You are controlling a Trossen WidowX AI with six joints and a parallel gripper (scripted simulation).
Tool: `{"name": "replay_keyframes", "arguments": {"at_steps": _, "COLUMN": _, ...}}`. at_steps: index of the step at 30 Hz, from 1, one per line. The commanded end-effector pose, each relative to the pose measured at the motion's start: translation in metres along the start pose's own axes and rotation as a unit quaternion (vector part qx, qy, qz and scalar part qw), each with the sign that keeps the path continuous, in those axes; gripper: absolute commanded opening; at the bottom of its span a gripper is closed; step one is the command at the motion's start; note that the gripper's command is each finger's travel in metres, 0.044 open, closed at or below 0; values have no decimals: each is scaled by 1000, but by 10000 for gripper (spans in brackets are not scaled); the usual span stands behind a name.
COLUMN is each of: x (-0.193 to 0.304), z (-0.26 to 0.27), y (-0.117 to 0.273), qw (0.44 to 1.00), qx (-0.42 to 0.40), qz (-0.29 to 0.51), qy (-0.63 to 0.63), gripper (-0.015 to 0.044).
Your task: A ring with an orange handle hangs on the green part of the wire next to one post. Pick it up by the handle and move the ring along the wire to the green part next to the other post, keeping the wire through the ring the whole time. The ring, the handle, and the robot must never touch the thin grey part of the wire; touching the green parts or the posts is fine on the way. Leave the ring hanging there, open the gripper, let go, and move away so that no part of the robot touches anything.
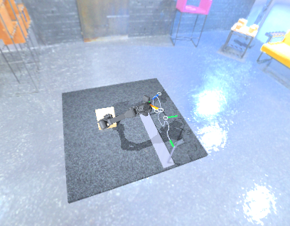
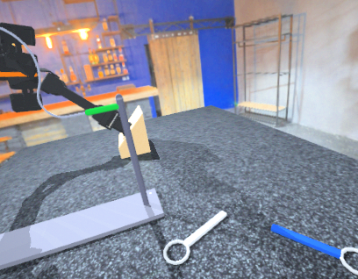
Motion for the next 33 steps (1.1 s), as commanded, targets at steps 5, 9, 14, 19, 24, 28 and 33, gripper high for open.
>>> {"name": "replay_keyframes", "arguments": {"at_steps": 5, "x": -1, "z": 3, "y": 1, "qw": 999, "qx": 21, "qz": -7, "qy": 44, "gripper": -150}}
{"name": "replay_keyframes", "arguments": {"at_steps": 9, "x": -1, "z": 4, "y": 1, "qw": 997, "qx": 34, "qz": -8, "qy": 66, "gripper": -150}}
{"name": "replay_keyframes", "arguments": {"at_steps": 14, "x": 0, "z": 4, "y": 0, "qw": 994, "qx": 50, "qz": -10, "qy": 93, "gripper": -150}}
{"name": "replay_keyframes", "arguments": {"at_steps": 19, "x": 1, "z": 5, "y": 0, "qw": 991, "qx": 65, "qz": -12, "qy": 120, "gripper": -150}}
{"name": "replay_keyframes", "arguments": {"at_steps": 24, "x": 1, "z": 5, "y": -1, "qw": 986, "qx": 81, "qz": -14, "qy": 147, "gripper": -150}}
{"name": "replay_keyframes", "arguments": {"at_steps": 28, "x": 2, "z": 5, "y": -1, "qw": 981, "qx": 93, "qz": -15, "qy": 169, "gripper": -150}}
{"name": "replay_keyframes", "arguments": {"at_steps": 33, "x": 3, "z": 6, "y": -2, "qw": 975, "qx": 109, "qz": -17, "qy": 195, "gripper": -150}}
Point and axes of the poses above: the point midway between the two fingers, 35 mm back from their tips, its own y axis back along the fingers, its own z axis across the jaws, x = y × z, the point moved 9 cm from there along y, back along the fingers, and after that the axes turned 6 degrees about y, right-handed, at the moved point
